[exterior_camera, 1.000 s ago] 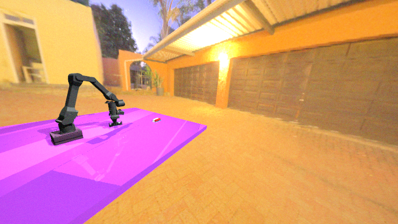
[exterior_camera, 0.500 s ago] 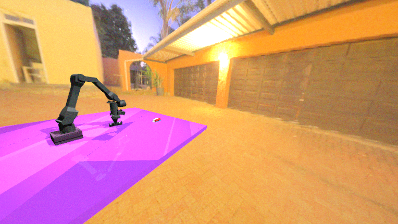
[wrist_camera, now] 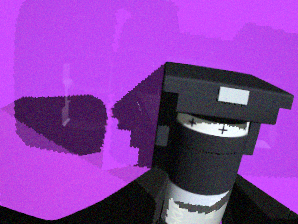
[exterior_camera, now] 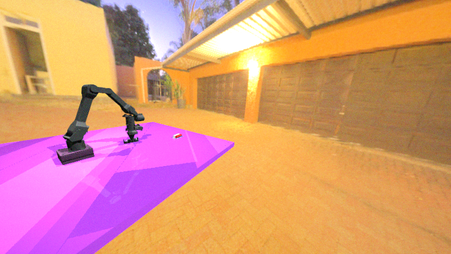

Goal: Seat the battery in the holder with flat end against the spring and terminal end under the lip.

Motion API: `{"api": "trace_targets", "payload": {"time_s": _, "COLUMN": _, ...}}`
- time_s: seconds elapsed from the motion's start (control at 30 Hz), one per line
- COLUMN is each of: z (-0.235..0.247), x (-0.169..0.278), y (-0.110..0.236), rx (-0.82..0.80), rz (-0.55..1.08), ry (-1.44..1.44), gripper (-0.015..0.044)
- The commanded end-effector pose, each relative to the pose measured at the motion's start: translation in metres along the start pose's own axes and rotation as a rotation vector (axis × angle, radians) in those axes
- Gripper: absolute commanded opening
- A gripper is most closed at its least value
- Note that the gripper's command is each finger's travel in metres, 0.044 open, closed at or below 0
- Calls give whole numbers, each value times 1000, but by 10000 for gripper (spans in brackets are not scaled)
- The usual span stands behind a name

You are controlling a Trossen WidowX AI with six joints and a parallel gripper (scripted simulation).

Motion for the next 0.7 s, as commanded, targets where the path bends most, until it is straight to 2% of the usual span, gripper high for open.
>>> {"api": "trace_targets", "payload": {"time_s": 0.0, "z": 0, "x": -1, "y": 0, "rx": -1, "rz": 1, "ry": 2, "gripper": 81}}
{"api": "trace_targets", "payload": {"time_s": 0.2, "z": 1, "x": -1, "y": 0, "rx": 1, "rz": 2, "ry": 2, "gripper": 81}}
{"api": "trace_targets", "payload": {"time_s": 0.33, "z": 1, "x": -1, "y": 0, "rx": 1, "rz": 2, "ry": 2, "gripper": 183}}
{"api": "trace_targets", "payload": {"time_s": 0.67, "z": 0, "x": -1, "y": 14, "rx": 1, "rz": 3, "ry": 0, "gripper": 183}}
Point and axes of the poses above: the point midway between the two fingers, 35 mm back from their tips, its own y axis back along the fingers, its own z axis across the jaws, x = y × z, the point moved 10 cm from there along y, back along the fingers, and after that the axes turned 9 degrees about -y, right-handed, at the moved point
